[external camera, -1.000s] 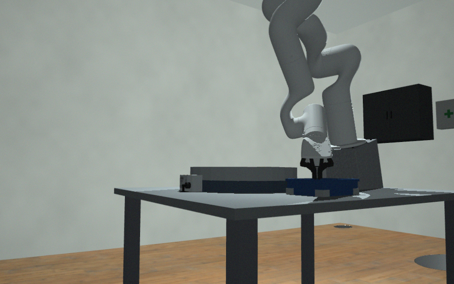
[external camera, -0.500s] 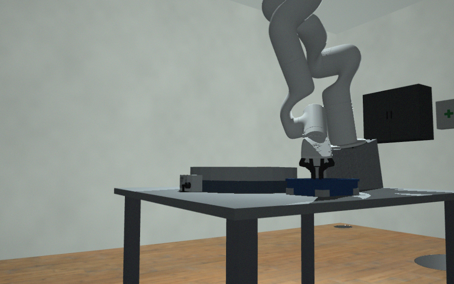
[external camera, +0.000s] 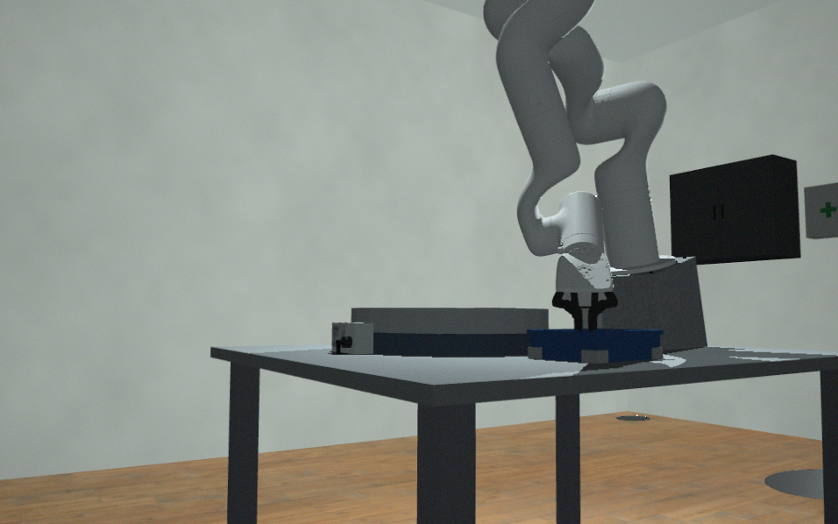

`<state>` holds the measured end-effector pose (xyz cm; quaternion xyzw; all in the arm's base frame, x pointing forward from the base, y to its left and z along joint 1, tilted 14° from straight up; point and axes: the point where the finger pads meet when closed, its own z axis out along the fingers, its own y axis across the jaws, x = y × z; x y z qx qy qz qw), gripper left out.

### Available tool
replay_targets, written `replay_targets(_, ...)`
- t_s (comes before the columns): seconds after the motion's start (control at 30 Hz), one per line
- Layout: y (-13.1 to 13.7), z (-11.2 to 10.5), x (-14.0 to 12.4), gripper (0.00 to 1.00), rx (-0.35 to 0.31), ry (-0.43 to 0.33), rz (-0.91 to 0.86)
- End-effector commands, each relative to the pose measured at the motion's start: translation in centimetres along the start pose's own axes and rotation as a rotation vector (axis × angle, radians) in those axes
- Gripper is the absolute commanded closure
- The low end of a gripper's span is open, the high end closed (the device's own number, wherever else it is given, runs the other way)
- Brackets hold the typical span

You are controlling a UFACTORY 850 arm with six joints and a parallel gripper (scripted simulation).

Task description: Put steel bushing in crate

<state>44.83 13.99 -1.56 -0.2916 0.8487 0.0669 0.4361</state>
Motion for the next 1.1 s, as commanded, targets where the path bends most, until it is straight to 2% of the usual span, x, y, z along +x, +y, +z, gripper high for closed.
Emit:
replay_targets(0.0, 0.0, 0.0, 0.0, 0.88, 0.000, -0.001, 0.000)
replay_targets(0.57, 0.0, -0.8, -0.7, 0.88, 0.000, -0.001, 0.000)
replay_targets(1.07, 0.0, -5.7, -4.8, 0.88, 0.000, -0.001, 0.000)
